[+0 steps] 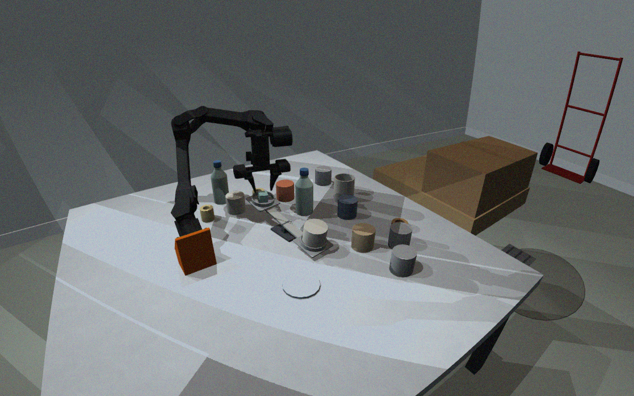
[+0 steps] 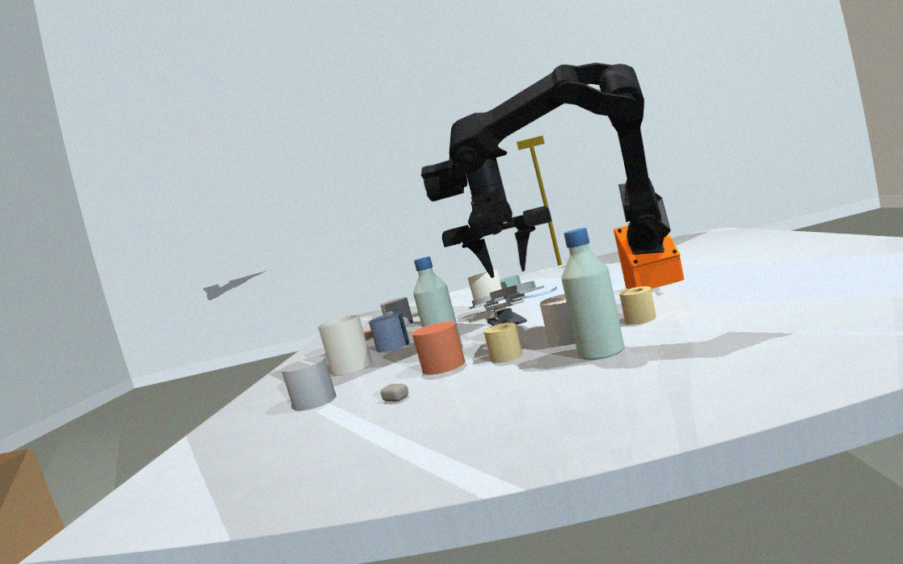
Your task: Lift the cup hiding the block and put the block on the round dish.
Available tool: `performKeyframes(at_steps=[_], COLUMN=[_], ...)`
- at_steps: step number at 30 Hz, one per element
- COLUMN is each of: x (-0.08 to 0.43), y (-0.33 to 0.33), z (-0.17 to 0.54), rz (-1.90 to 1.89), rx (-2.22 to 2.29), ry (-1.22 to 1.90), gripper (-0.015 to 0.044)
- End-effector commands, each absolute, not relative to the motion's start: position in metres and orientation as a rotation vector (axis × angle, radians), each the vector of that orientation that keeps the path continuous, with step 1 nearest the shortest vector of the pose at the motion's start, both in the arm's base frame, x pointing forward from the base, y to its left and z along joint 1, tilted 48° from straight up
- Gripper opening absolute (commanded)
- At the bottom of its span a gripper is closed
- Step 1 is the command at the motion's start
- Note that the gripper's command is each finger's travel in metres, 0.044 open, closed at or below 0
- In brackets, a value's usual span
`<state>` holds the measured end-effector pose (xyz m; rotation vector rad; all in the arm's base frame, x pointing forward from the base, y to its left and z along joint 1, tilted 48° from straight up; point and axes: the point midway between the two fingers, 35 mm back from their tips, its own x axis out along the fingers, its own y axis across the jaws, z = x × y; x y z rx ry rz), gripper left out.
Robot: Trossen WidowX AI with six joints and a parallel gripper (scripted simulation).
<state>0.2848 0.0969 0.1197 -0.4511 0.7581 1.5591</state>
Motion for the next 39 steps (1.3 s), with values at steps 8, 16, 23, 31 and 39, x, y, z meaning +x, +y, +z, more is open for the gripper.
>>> performKeyframes(at_steps=[8, 16, 23, 31, 39], x=[0.282, 0.28, 0.28, 0.284, 0.291], y=[0.11, 0.117, 0.117, 0.107, 0.075], z=[0.11, 0.103, 0.103, 0.112, 0.141], rz=[1.559, 1.56, 1.56, 1.552, 1.532], rx=[-0.446, -0.445, -0.445, -0.446, -0.445], ry=[0.754, 0.753, 0.753, 0.755, 0.758], gripper=[0.026, 0.026, 0.0135, 0.0, 0.0])
